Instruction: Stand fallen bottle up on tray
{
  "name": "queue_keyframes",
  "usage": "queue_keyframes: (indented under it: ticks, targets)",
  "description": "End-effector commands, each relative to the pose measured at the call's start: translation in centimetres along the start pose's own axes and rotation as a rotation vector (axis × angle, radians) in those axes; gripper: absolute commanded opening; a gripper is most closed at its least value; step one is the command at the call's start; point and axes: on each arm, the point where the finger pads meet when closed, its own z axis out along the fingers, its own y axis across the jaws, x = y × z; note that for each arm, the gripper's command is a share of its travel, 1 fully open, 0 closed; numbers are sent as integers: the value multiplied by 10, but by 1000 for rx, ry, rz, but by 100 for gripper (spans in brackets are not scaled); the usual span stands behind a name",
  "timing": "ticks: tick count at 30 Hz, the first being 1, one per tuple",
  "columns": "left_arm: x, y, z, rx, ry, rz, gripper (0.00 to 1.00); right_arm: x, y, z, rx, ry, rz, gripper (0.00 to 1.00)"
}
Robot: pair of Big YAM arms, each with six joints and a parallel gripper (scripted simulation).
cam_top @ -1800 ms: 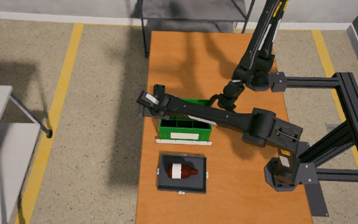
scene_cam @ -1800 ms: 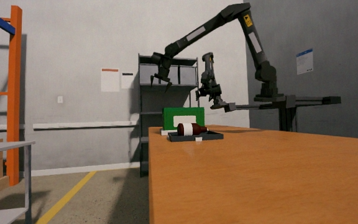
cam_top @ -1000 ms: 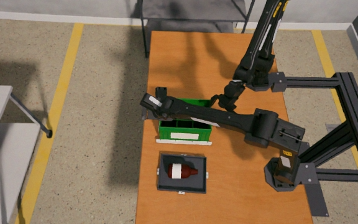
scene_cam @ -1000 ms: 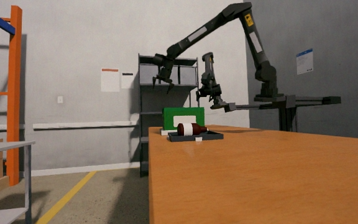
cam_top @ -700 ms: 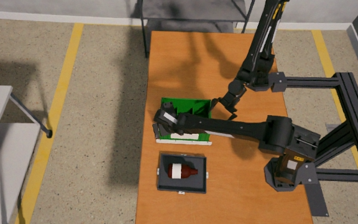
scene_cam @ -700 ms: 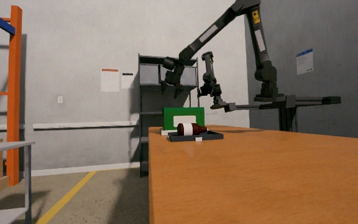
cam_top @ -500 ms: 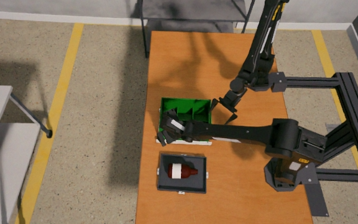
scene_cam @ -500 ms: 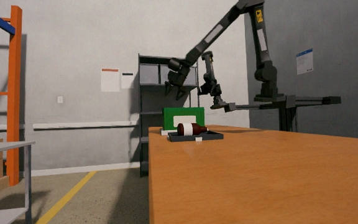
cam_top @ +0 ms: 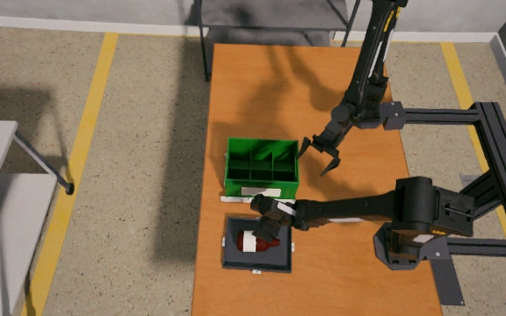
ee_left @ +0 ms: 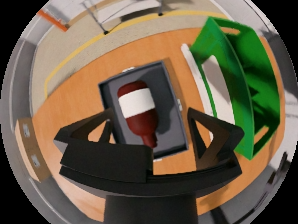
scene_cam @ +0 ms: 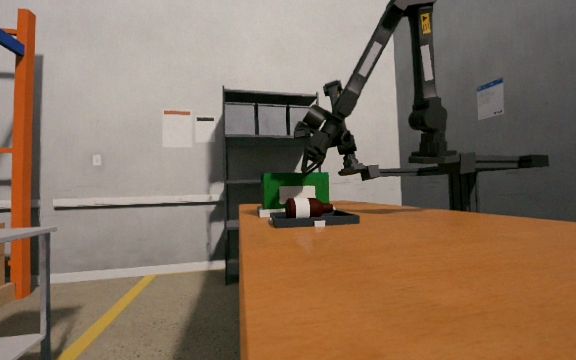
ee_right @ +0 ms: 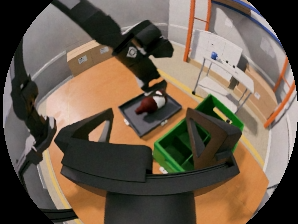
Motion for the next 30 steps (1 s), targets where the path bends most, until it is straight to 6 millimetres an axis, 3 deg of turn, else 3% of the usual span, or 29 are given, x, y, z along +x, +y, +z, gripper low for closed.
queue_keyframes:
  ticks: [1, 7, 9, 19, 20, 23, 27, 30]
  targets:
    - [4, 18, 0, -54, -52, -176, 100, -12, 6, 1, -12, -45, -15, 100]
    - [31, 27, 2, -88, -37, -240, 100, -12, 5, 1, -11, -45, -14, 100]
    - [16, 27, -1, -89, -70, -217, 100, -12, 5, 1, -11, -45, -14, 100]
    - [15, 26, -1, -87, -70, -212, 100, -10, 1, 1, -1, -32, -1, 100]
    - [16, 26, -1, -86, -71, -230, 89, -10, 1, 1, -1, -32, -1, 100]
    - [46, 11, 7, -80, -31, -259, 58, -10, 1, 1, -1, -32, -1, 100]
    - [85, 2, 17, -98, 12, -288, 58, -10, 1, 1, -1, -32, -1, 100]
    - [99, -2, 20, -105, 28, -294, 58, -10, 1, 1, -1, -32, -1, 100]
